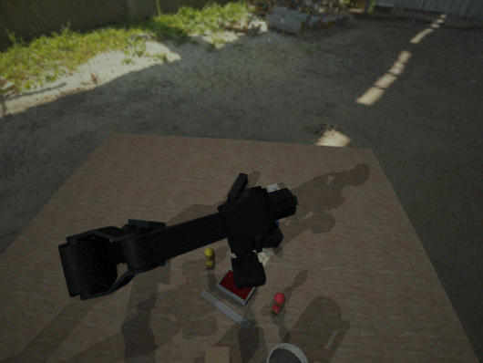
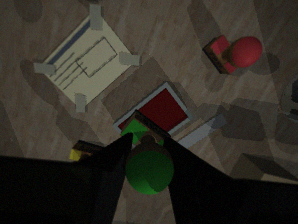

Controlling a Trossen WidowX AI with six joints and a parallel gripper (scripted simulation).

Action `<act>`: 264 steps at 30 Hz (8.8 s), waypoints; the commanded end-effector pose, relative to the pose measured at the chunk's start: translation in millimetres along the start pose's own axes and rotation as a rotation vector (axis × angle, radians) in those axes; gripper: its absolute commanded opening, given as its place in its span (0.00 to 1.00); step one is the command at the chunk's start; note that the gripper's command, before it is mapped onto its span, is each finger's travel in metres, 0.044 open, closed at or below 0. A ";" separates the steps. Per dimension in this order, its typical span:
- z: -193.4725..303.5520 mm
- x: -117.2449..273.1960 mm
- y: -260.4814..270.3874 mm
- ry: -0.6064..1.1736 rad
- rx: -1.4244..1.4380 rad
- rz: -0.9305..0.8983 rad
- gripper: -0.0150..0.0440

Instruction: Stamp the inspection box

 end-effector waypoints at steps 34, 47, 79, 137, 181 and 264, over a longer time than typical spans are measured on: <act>-62.8 -0.1 58.3 -0.001 1.262 -0.005 0.25; -65.6 -5.9 61.1 -0.002 1.314 -0.005 0.25; -66.8 -27.3 61.1 -0.002 1.316 -0.004 0.25; -64.8 -65.5 60.8 0.001 1.318 -0.002 0.25; -64.6 -71.6 60.7 0.001 1.318 -0.001 0.25; -66.3 -15.9 61.1 -0.002 1.319 -0.003 0.25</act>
Point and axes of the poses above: the point midway between the two fingers, 35 mm back from their tips, its own x axis back along the fingers, its own y axis across the jaws, z = x × y, the point moved 1 cm from there along x, back along the fingers, and after that the axes turned 9 degrees about x, right-handed, at the moved point
